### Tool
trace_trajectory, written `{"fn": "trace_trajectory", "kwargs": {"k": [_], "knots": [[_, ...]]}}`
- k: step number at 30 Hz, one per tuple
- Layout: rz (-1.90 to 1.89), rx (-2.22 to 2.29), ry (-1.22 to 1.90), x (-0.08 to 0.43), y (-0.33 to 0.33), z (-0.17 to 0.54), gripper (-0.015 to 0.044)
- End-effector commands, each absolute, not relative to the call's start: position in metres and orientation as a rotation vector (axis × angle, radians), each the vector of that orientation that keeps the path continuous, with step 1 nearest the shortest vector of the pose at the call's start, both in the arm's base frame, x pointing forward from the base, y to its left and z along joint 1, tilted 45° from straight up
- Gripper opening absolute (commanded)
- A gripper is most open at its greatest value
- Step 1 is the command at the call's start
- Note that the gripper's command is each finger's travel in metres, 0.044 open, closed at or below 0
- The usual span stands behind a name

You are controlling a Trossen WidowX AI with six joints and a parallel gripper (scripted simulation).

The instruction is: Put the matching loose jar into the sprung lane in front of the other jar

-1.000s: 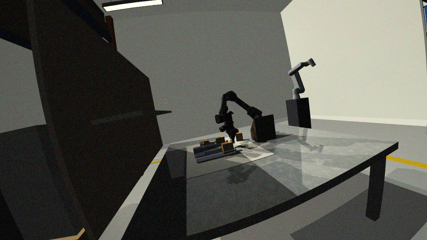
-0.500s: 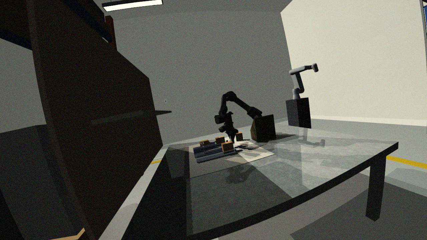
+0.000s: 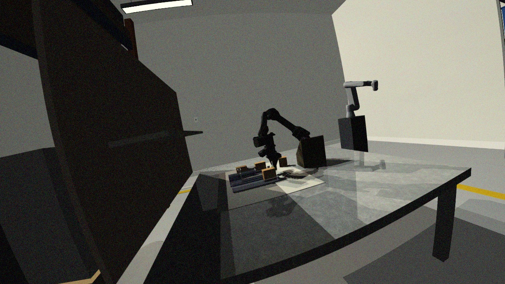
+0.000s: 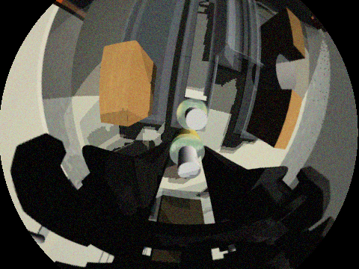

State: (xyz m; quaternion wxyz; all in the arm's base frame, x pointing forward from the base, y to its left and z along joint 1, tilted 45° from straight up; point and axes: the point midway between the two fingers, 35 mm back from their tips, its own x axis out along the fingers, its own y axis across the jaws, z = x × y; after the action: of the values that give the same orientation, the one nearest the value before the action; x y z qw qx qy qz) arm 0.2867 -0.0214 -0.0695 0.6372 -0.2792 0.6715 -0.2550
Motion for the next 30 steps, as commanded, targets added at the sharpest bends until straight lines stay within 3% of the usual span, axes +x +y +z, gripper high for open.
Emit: {"fn": "trace_trajectory", "kwargs": {"k": [1,30], "knots": [[-0.582,-0.639,1.518,0.294,-0.021,-0.068,0.0000],[-0.582,-0.639,1.518,0.306,-0.021,-0.068,0.0000]]}}
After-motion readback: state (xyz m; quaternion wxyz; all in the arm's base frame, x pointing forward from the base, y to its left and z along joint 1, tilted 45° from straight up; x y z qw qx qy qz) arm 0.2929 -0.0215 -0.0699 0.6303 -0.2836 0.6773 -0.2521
